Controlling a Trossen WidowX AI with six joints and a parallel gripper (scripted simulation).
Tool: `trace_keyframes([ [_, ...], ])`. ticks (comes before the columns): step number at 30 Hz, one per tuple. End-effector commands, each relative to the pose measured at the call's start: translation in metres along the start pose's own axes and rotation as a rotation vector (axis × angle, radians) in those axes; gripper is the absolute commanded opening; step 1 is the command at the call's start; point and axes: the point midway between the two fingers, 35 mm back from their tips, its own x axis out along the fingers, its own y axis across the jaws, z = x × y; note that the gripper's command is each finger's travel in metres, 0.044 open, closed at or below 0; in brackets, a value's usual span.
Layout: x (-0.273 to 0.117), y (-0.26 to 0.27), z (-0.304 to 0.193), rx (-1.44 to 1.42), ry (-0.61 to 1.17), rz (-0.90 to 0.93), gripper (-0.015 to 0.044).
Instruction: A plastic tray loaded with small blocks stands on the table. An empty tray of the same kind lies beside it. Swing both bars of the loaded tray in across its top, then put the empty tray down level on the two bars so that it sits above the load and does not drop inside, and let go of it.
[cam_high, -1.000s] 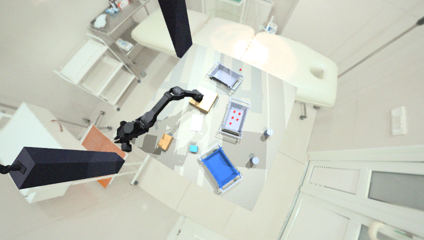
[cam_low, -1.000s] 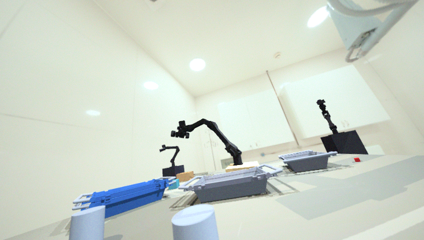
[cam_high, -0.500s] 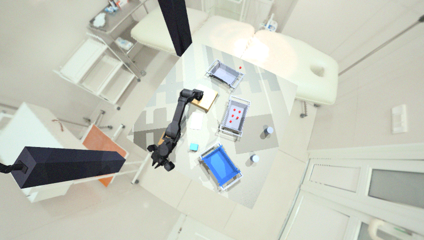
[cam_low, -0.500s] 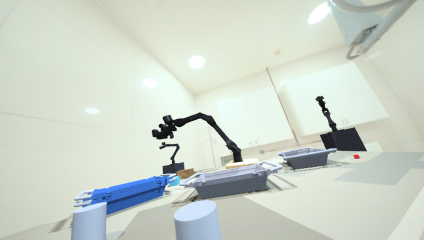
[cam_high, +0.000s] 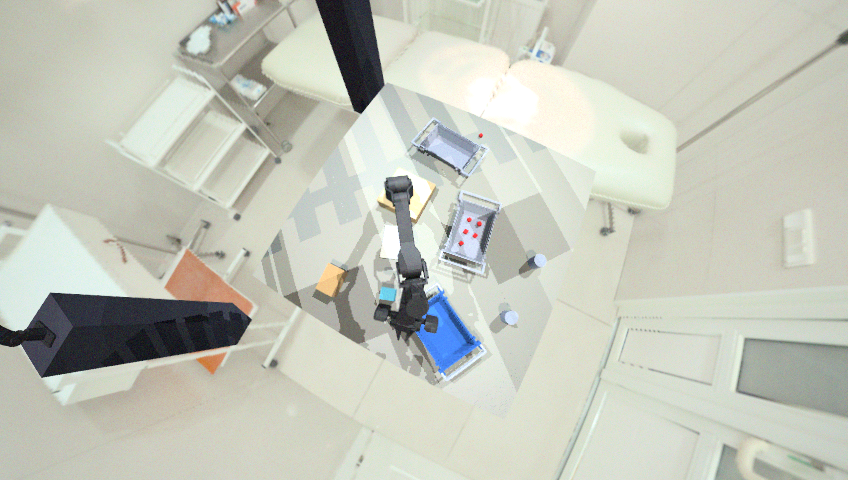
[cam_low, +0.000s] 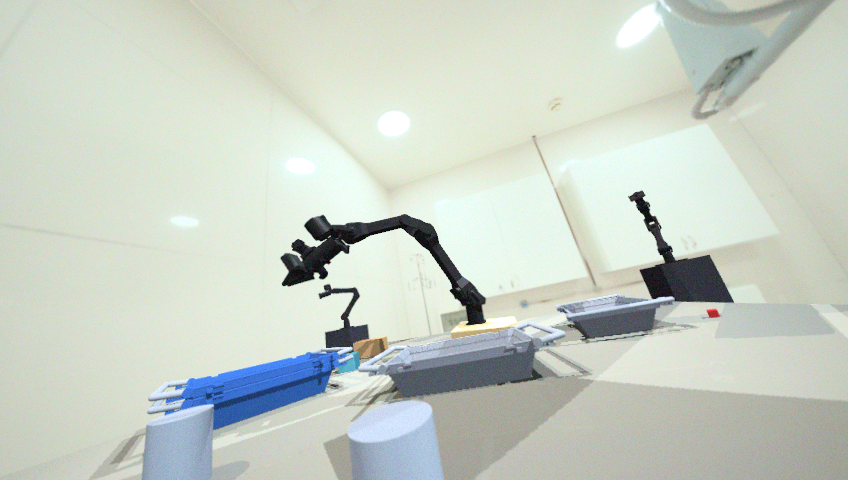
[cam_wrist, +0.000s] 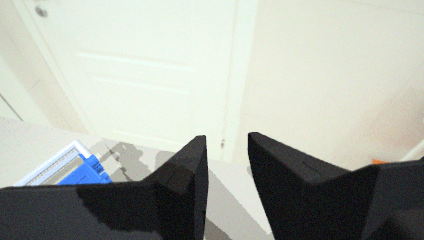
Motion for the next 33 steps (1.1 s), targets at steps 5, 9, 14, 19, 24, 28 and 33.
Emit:
trace_keyframes([
  [5, -0.044, 0.106, -0.061, -0.189, 0.126, 0.194, 0.0089],
  [9, -0.076, 0.156, -0.099, -0.283, 0.206, 0.298, 0.0089],
  [14, -0.123, 0.208, -0.152, -0.408, 0.311, 0.421, 0.0089],
  [19, -0.180, 0.246, -0.210, -0.550, 0.415, 0.536, 0.0089],
  [24, -0.242, 0.269, -0.269, -0.707, 0.514, 0.640, 0.0089],
  [28, -0.296, 0.274, -0.315, -0.841, 0.596, 0.713, 0.0089],
  [33, -0.365, 0.266, -0.369, -1.017, 0.707, 0.783, 0.0089],
])
